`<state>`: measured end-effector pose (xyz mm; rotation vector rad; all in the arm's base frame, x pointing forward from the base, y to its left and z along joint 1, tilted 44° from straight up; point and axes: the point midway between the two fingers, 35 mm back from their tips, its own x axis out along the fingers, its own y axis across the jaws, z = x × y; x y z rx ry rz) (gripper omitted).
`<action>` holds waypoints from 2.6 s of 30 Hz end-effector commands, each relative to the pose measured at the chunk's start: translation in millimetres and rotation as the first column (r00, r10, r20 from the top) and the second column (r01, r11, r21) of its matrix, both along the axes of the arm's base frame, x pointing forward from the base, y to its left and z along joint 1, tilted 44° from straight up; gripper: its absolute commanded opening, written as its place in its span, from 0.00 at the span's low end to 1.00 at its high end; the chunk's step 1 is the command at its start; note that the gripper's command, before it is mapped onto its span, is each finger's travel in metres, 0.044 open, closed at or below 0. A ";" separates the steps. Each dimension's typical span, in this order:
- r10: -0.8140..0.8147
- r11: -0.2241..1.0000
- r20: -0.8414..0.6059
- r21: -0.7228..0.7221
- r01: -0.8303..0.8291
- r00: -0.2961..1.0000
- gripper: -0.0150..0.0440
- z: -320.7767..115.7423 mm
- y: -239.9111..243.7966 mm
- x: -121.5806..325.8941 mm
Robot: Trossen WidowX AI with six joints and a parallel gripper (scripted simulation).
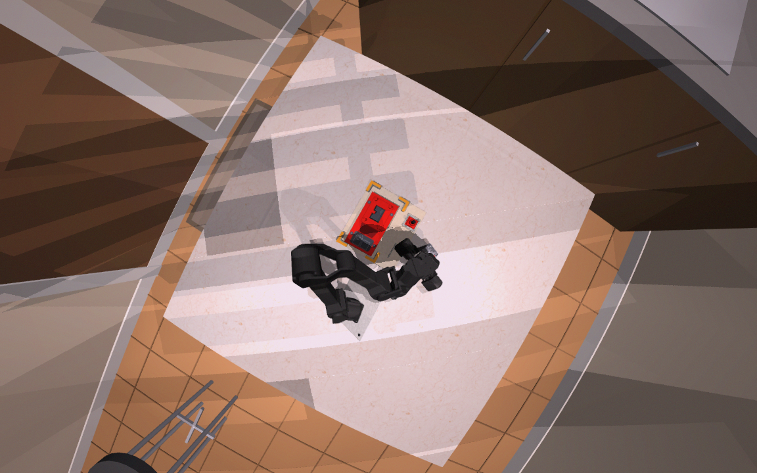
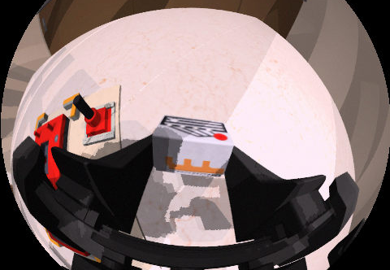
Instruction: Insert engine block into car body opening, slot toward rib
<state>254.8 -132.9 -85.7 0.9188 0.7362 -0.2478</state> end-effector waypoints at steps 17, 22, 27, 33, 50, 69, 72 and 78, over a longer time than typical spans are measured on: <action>-0.005 1.000 -0.007 0.007 0.005 1.000 0.25 -23.7 22.3 1.2; -0.008 1.000 0.006 -0.006 0.008 1.000 0.39 -17.9 16.0 3.4; -0.008 1.000 0.006 -0.006 0.008 1.000 0.61 -17.9 16.0 3.4; -0.008 1.000 0.006 -0.006 0.008 1.000 0.88 -17.9 16.0 3.4; -0.005 1.000 -0.008 0.005 0.005 1.000 1.00 1.7 10.2 -15.8; -0.008 1.000 -0.013 0.007 0.008 1.000 1.00 10.3 6.8 -25.1; -0.008 1.000 -0.013 0.007 0.008 1.000 1.00 10.3 6.8 -25.1; -0.008 1.000 -0.013 0.007 0.008 1.000 1.00 10.3 6.8 -25.1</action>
